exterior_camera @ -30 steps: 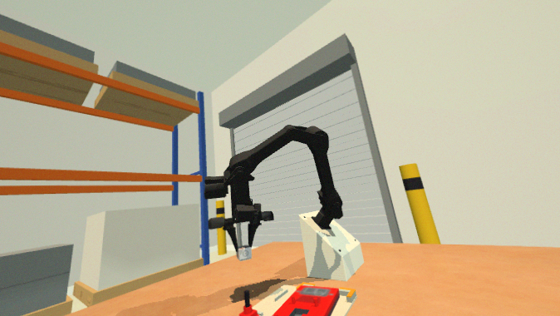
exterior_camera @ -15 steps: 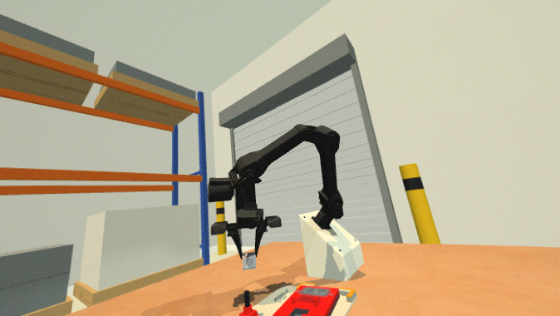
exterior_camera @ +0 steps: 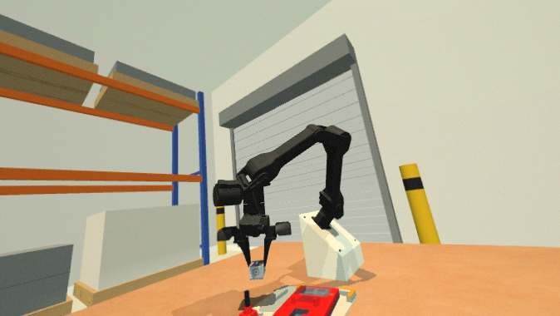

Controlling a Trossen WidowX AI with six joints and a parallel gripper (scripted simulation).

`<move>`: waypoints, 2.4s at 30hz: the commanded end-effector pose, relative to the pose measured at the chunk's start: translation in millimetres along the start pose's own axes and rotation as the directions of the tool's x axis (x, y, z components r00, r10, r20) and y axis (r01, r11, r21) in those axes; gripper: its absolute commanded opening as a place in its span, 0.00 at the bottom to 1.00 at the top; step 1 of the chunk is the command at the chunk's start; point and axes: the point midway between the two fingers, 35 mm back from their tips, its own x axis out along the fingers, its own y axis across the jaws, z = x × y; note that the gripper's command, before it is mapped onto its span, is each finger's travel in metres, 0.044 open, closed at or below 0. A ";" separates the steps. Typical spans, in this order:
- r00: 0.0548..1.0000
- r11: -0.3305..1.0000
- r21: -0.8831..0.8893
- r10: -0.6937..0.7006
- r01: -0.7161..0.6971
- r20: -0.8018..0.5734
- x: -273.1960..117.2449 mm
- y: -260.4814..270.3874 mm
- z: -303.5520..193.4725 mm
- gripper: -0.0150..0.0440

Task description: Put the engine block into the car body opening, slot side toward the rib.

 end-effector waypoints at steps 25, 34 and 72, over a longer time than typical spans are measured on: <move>0.999 0.932 0.361 0.028 -0.033 0.018 27.6 65.3 52.5 0.25; 0.999 0.885 0.462 0.045 -0.051 0.024 35.5 86.9 65.7 0.25; 0.999 0.906 0.421 0.045 -0.051 0.024 35.8 90.0 68.0 0.52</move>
